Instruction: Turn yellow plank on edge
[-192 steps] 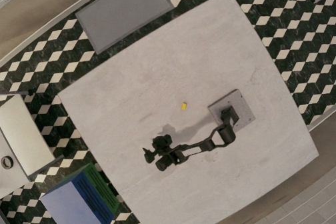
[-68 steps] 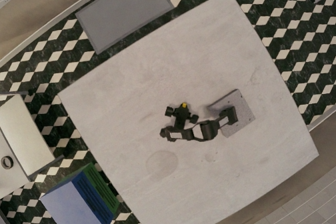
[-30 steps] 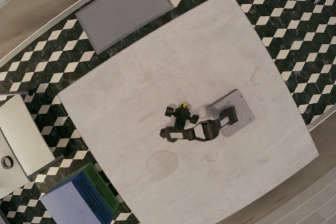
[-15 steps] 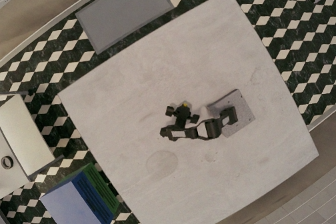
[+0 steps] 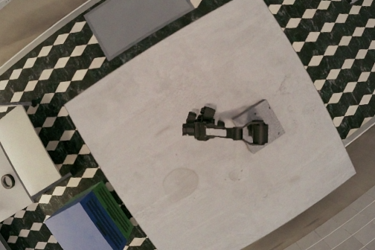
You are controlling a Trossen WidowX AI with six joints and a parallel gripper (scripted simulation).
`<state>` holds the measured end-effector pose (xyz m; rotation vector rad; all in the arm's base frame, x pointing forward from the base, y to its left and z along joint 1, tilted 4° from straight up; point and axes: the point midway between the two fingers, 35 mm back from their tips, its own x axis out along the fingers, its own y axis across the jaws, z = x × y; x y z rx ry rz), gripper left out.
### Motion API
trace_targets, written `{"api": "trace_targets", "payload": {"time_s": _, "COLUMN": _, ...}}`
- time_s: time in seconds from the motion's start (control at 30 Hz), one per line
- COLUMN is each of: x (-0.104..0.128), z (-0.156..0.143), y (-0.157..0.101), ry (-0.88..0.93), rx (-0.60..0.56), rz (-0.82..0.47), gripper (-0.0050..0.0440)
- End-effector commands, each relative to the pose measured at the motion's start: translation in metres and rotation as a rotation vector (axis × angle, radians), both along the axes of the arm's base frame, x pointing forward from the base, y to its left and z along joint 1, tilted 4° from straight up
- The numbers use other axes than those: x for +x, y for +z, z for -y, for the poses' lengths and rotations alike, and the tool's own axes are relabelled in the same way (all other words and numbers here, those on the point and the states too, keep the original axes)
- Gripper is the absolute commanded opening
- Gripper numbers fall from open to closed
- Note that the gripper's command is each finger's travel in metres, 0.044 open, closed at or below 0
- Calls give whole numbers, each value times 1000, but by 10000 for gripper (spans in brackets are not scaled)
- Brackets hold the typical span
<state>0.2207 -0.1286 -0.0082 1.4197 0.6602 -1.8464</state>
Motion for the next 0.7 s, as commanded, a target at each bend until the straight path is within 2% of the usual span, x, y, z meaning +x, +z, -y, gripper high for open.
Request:
{"api": "trace_targets", "payload": {"time_s": 0.0, "x": -1, "z": 6, "y": 6, "ry": 17, "rx": 197, "rz": 186, "gripper": 42}}
{"api": "trace_targets", "payload": {"time_s": 0.13, "x": -6, "z": 8, "y": 0, "ry": 20, "rx": 383, "rz": 307, "gripper": 42}}
{"api": "trace_targets", "payload": {"time_s": 0.3, "x": -4, "z": 16, "y": 2, "ry": 31, "rx": 559, "rz": 466, "gripper": 42}}
{"api": "trace_targets", "payload": {"time_s": 0.37, "x": -4, "z": 16, "y": 2, "ry": 31, "rx": 559, "rz": 466, "gripper": 42}}
{"api": "trace_targets", "payload": {"time_s": 0.5, "x": -6, "z": 18, "y": 1, "ry": 35, "rx": 668, "rz": 550, "gripper": 42}}
{"api": "trace_targets", "payload": {"time_s": 0.67, "x": -7, "z": 19, "y": 0, "ry": 37, "rx": 725, "rz": 596, "gripper": 42}}
